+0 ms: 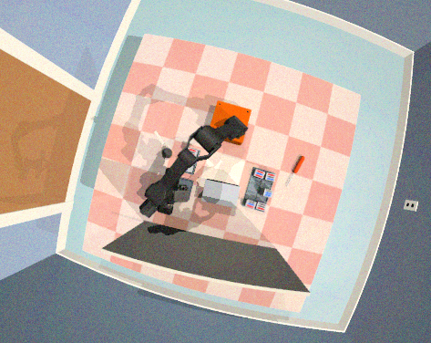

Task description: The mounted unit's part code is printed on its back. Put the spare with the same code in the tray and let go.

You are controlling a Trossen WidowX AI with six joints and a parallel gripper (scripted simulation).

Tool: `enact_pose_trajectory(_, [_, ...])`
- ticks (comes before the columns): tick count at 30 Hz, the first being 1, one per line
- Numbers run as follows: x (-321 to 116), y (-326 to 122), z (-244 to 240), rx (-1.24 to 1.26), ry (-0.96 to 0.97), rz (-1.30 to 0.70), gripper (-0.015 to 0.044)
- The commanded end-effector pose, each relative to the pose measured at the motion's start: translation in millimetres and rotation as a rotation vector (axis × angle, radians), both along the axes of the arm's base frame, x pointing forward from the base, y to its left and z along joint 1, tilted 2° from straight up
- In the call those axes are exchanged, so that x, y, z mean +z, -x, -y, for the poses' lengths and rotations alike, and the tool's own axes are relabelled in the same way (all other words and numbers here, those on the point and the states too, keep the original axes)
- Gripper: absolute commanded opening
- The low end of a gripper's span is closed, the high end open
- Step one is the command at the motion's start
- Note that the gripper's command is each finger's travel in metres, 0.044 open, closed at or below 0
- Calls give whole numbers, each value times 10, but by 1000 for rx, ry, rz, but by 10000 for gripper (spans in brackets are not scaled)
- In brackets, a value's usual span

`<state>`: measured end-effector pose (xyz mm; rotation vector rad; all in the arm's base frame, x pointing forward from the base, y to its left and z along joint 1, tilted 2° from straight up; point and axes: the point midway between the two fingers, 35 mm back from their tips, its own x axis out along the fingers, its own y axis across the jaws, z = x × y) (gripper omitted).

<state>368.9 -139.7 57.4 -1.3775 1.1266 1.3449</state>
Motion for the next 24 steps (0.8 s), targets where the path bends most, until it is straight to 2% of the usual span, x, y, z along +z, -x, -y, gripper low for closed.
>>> enact_pose_trajectory(1, [-47, 7, 2, 4, 0, -3, 0])
enact_pose_trajectory(24, [-301, 5, 11, 4, 0, -3, 0])
